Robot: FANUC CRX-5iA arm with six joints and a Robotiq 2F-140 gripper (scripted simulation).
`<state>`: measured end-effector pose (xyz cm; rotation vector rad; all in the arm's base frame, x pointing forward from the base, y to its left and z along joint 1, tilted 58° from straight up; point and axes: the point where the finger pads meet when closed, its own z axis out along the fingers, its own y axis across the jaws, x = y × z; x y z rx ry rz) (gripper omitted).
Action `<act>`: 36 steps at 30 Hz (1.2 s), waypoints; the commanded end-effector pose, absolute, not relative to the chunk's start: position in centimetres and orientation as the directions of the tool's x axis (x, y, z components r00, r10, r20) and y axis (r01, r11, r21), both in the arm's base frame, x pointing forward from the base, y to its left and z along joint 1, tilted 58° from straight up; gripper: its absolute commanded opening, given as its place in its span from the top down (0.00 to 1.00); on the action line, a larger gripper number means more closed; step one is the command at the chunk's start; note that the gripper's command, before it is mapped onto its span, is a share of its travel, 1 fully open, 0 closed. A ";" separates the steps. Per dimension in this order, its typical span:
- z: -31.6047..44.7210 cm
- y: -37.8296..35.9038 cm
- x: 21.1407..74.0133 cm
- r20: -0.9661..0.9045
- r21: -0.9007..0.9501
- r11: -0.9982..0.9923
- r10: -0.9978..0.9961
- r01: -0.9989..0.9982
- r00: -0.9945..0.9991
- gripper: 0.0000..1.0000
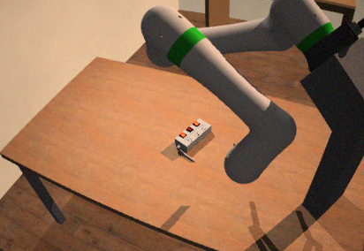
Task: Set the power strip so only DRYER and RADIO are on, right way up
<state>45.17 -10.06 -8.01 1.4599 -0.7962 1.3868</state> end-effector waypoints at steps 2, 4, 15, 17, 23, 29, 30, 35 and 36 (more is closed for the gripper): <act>-8.0 -10.0 45.2 0.978 0.191 -0.349 0.144 -0.917 0.149 0.00; -8.0 -10.0 45.2 0.978 0.191 -0.349 0.144 -0.917 0.149 0.00; -8.0 -10.0 45.2 0.978 0.191 -0.349 0.144 -0.917 0.149 0.00; -8.0 -10.0 45.2 0.978 0.191 -0.349 0.144 -0.917 0.149 0.00; -6.8 -10.4 46.1 0.996 0.078 -0.322 0.064 -0.944 0.060 0.00; -2.6 -11.5 49.5 0.960 -0.256 -0.183 -0.161 -0.949 -0.228 0.00; -1.4 -11.8 50.5 0.945 -0.298 -0.158 -0.186 -0.941 -0.269 0.00; -0.2 -12.1 51.6 0.836 -0.487 -0.021 -0.301 -0.873 -0.459 0.00; 1.2 -12.5 52.7 0.812 -0.517 0.006 -0.314 -0.856 -0.493 0.00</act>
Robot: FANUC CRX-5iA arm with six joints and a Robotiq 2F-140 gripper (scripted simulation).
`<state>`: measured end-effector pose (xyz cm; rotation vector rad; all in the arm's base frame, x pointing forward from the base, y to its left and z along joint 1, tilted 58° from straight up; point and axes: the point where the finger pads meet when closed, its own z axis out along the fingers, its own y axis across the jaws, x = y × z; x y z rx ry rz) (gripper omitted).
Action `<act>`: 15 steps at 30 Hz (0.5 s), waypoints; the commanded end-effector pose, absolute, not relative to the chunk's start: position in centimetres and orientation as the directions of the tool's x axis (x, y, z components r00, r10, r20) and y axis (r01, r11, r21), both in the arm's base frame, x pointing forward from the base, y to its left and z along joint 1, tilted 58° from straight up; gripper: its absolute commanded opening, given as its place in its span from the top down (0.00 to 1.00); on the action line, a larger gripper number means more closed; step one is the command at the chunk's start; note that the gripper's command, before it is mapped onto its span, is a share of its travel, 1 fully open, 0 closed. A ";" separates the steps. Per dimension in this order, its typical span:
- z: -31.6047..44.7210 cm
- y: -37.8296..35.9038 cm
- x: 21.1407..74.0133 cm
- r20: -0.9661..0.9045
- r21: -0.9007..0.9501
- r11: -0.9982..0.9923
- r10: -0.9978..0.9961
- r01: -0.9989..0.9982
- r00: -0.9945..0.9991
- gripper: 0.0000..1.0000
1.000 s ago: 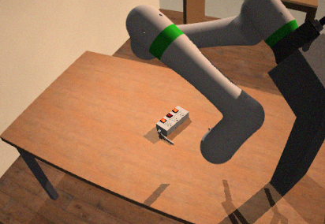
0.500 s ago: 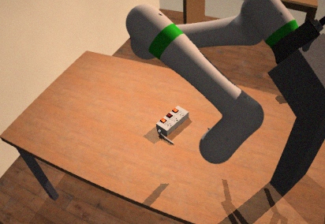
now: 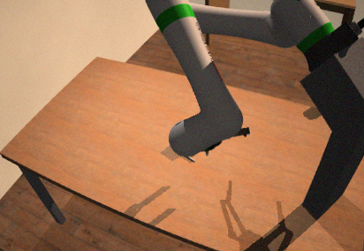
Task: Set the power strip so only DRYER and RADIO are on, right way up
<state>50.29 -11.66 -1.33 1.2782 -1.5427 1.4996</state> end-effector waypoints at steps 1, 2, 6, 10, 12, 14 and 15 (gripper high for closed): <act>1.2 -12.5 52.7 0.785 -0.545 0.033 -0.331 -0.837 -0.524 0.00; 2.6 -12.8 53.9 0.753 -0.576 0.065 -0.344 -0.814 -0.561 0.00; 4.1 -13.2 55.1 0.605 -0.680 0.199 -0.392 -0.706 -0.693 0.00; 7.2 -14.0 57.6 0.428 -0.748 0.341 -0.408 -0.569 -0.807 0.00; 7.2 -14.0 57.6 0.330 -0.766 0.412 -0.407 -0.494 -0.852 0.00; 7.2 -14.0 57.6 0.280 -0.770 0.448 -0.404 -0.455 -0.871 0.00; 7.2 -14.0 57.6 0.280 -0.770 0.448 -0.404 -0.455 -0.871 0.00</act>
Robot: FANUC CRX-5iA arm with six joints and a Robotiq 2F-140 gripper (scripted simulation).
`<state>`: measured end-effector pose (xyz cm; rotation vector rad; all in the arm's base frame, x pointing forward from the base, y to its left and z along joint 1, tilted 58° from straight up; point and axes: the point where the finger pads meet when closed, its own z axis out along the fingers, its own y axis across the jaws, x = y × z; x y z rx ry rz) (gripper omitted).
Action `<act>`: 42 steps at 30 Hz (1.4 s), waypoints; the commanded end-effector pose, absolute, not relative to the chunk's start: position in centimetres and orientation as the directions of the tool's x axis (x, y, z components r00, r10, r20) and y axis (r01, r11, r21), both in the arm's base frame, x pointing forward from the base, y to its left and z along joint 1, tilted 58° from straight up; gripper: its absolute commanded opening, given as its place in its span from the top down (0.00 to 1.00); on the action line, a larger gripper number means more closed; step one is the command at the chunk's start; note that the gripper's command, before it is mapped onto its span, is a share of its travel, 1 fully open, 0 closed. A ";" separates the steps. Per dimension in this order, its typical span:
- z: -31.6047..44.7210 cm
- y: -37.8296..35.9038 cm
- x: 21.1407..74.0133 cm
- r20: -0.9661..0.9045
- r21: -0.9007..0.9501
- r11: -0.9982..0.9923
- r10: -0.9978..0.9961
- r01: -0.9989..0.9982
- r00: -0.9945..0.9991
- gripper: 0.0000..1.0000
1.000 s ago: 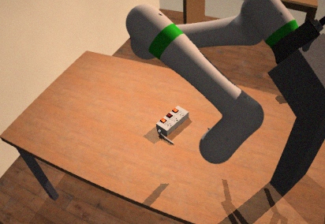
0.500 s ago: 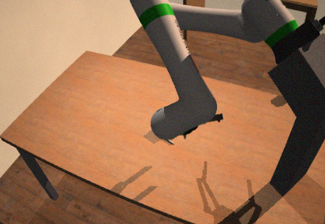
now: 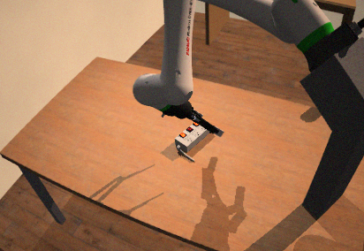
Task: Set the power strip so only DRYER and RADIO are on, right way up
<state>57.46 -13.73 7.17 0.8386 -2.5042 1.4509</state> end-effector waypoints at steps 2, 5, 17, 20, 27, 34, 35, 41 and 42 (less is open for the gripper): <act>10.3 -14.8 60.3 0.086 -0.761 0.577 -0.364 -0.297 -0.927 0.00; 10.3 -14.8 60.3 -0.053 -0.729 0.659 -0.325 -0.186 -0.944 0.00; 14.9 -15.9 64.0 -0.476 -0.482 0.858 -0.086 0.177 -0.875 0.00; 16.0 -16.2 64.9 -0.557 -0.396 0.883 -0.014 0.251 -0.831 0.00; 16.2 -16.2 65.0 -0.569 -0.381 0.887 -0.001 0.262 -0.822 0.00; 16.2 -16.2 65.0 -0.569 -0.381 0.887 -0.001 0.262 -0.822 0.00; 16.2 -16.2 65.0 -0.569 -0.381 0.887 -0.001 0.262 -0.822 0.00; 16.2 -16.2 65.0 -0.569 -0.381 0.887 -0.001 0.262 -0.822 0.00; 16.2 -16.2 65.0 -0.569 -0.381 0.887 -0.001 0.262 -0.822 0.00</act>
